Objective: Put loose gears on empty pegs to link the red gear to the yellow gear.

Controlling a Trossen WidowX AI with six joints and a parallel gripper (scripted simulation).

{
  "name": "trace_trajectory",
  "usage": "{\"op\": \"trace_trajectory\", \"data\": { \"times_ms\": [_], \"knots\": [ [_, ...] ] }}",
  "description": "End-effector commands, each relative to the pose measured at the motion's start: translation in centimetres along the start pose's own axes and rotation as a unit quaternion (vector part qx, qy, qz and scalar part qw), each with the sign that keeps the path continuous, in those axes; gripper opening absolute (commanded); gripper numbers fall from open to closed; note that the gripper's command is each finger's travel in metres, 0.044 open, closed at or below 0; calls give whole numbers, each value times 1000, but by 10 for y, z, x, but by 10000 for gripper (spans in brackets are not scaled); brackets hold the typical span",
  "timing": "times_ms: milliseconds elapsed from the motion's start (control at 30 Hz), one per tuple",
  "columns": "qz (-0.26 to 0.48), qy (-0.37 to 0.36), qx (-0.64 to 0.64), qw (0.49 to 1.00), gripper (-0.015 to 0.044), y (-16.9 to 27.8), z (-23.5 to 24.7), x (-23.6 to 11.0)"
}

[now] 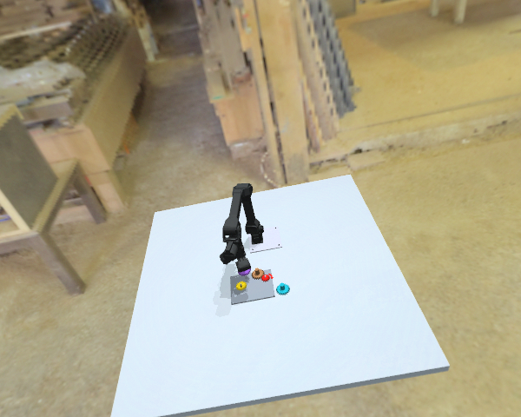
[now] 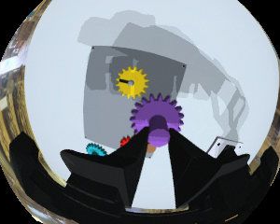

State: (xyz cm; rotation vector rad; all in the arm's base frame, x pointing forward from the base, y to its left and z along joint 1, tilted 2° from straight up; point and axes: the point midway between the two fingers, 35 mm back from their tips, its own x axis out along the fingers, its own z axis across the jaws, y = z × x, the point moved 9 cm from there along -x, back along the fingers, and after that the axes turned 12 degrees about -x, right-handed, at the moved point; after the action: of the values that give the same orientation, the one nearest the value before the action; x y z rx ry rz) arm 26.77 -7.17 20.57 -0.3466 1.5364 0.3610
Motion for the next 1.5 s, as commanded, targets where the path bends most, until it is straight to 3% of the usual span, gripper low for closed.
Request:
{"op": "trace_trajectory", "data": {
  "times_ms": [0, 533, 1133, 1467],
  "knots": [
    [-1, 2, 13, 1000, 0, 0, 0, 0],
    [-1, 2, -24, 1000, 0, 0, -1, 22],
    [-1, 2, 100, 995, 0, 0, -1, 49],
    [-1, 2, 100, 995, 0, -1, 0, 45]
  ]
}}
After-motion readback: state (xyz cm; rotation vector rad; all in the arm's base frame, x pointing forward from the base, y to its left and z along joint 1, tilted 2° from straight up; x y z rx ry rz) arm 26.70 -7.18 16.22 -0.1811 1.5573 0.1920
